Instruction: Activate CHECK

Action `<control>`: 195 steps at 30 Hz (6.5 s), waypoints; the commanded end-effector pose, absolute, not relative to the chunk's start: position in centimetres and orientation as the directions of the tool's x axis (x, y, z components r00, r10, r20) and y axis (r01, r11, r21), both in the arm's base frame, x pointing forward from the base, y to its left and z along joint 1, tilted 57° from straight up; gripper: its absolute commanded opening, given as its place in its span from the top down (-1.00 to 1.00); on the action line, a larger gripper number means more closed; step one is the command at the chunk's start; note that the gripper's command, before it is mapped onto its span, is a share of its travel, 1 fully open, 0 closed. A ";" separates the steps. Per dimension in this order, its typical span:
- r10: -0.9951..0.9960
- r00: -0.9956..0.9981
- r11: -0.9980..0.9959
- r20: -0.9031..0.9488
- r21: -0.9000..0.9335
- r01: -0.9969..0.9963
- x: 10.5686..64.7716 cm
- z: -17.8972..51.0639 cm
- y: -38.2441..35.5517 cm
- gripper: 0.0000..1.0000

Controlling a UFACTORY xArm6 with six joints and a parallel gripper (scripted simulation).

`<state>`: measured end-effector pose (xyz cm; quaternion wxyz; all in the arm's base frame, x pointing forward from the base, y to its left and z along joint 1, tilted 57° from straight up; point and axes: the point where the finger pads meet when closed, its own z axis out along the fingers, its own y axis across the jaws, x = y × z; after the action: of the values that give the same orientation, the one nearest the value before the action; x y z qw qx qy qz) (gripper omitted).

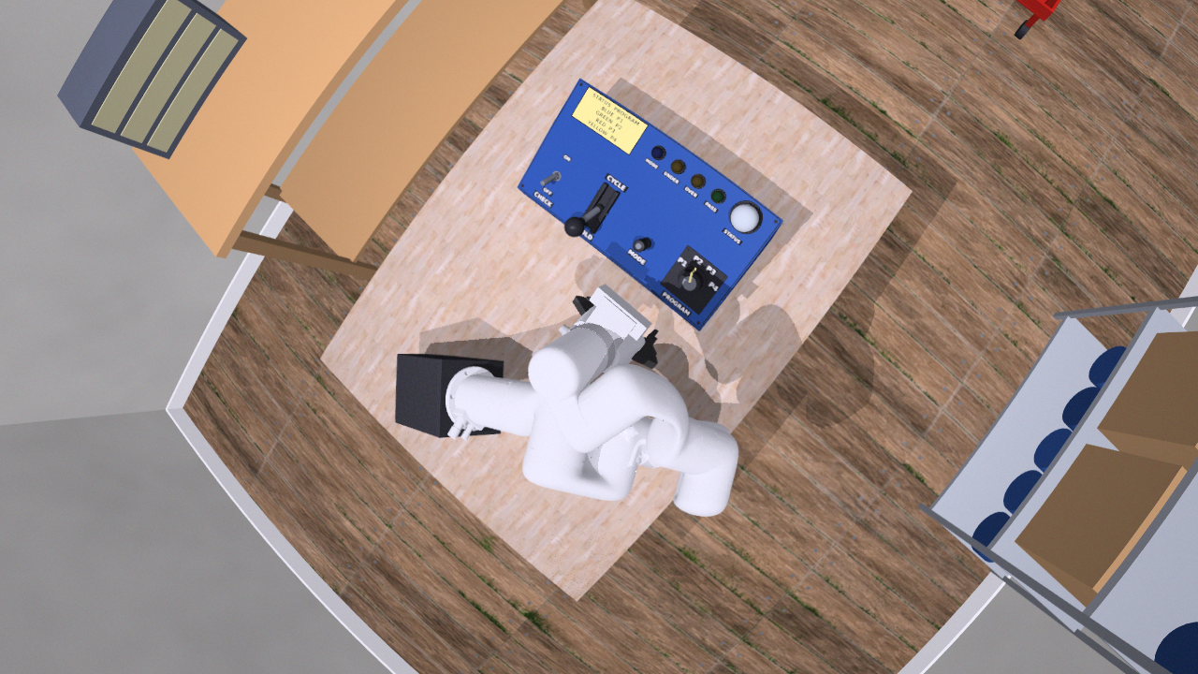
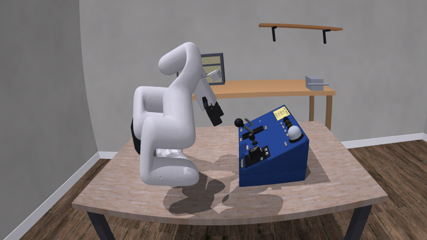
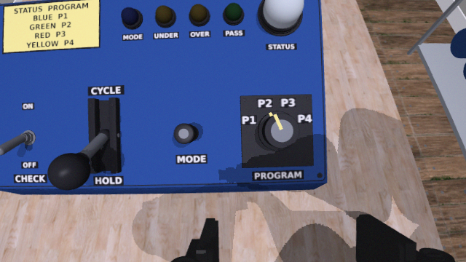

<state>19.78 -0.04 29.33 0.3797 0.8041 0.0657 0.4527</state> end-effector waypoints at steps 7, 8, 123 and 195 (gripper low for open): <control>0.449 0.581 -0.704 0.679 0.670 -0.238 18.5 29.9 0.9 -1.00; 0.449 0.581 -0.704 0.679 0.670 -0.238 18.3 29.9 1.0 -1.00; 0.458 0.582 -0.700 0.671 0.677 -0.229 32.7 10.8 25.1 -0.52; 0.458 0.583 -0.700 0.671 0.677 -0.229 32.7 6.2 20.6 1.00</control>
<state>31.93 20.93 6.42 0.3824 0.8036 0.0713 0.4505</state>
